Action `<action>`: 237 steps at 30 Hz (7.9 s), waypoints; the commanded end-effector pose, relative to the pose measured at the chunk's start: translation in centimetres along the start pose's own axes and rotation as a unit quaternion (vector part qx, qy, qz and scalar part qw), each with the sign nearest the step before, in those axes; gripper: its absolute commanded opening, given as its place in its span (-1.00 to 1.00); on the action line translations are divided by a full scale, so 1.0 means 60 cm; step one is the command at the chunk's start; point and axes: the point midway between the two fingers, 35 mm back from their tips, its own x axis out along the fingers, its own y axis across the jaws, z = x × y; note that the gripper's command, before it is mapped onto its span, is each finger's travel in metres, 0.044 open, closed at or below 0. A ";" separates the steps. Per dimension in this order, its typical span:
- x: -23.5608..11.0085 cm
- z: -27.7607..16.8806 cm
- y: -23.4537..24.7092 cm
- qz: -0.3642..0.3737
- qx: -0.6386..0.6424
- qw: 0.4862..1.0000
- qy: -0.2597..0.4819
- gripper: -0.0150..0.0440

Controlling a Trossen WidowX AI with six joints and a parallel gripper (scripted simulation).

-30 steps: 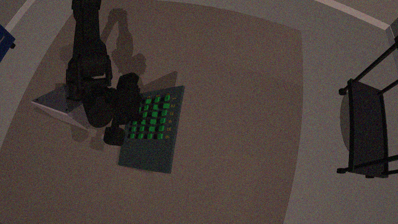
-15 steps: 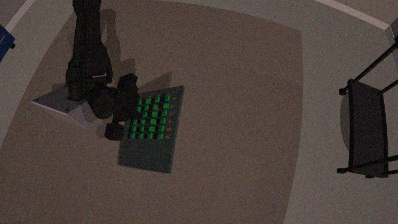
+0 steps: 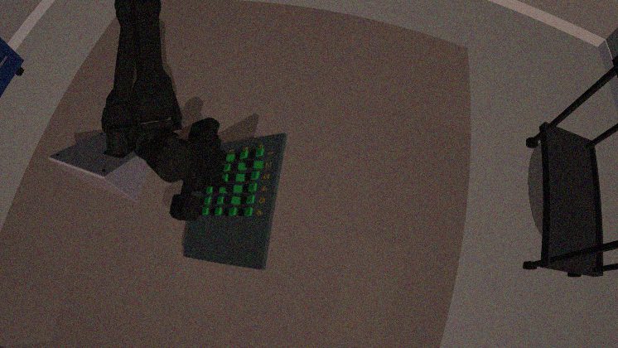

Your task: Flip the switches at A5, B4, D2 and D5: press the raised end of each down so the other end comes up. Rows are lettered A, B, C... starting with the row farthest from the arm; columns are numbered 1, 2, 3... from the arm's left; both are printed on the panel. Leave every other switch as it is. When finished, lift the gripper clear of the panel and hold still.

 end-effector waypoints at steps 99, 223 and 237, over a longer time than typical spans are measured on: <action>-0.073 -0.002 0.001 0.003 0.005 1.000 0.017 -0.49; 0.031 -0.140 0.082 0.004 0.007 1.000 0.004 -0.49; -0.067 -0.135 0.076 0.001 0.007 1.000 0.018 -0.49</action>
